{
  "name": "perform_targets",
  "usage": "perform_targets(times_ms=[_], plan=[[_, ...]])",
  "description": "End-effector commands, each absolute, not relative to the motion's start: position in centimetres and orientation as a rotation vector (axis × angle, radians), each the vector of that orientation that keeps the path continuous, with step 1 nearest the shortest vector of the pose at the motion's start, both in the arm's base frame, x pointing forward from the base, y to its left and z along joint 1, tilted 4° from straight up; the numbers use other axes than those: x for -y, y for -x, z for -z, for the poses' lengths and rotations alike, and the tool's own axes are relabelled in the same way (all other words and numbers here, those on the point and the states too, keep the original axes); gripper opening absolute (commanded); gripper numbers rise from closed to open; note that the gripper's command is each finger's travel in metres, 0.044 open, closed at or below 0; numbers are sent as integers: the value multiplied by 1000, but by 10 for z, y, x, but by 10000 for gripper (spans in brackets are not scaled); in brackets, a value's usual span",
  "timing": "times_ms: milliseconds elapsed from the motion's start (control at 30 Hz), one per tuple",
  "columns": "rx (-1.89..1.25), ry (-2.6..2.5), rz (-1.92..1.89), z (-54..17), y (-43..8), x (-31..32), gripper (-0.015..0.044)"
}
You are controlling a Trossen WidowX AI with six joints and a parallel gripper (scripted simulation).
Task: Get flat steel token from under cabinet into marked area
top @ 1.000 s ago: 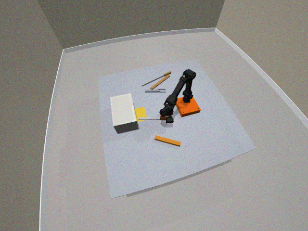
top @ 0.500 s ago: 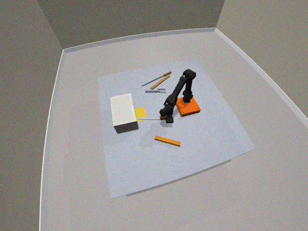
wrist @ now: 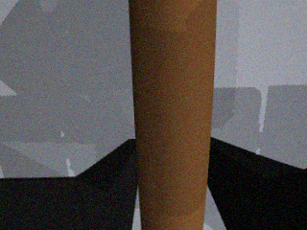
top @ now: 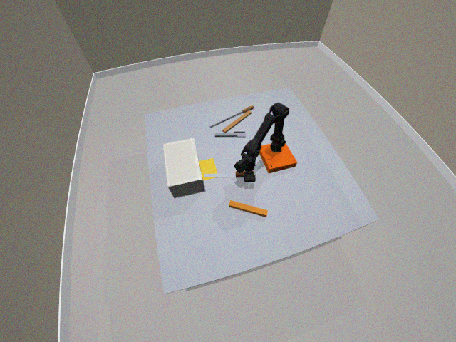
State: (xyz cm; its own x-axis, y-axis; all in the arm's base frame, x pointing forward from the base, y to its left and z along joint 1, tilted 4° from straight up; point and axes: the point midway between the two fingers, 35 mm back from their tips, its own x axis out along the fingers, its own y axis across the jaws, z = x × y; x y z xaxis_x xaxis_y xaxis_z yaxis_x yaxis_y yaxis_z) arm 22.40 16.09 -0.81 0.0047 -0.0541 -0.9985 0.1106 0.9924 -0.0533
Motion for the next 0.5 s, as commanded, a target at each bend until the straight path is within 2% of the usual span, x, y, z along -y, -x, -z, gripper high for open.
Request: perform_targets(times_ms=[0,467], plan=[[-1562,-48,127,8,-232,-161,0],[-1563,-47,126,7,-253,-159,0]])
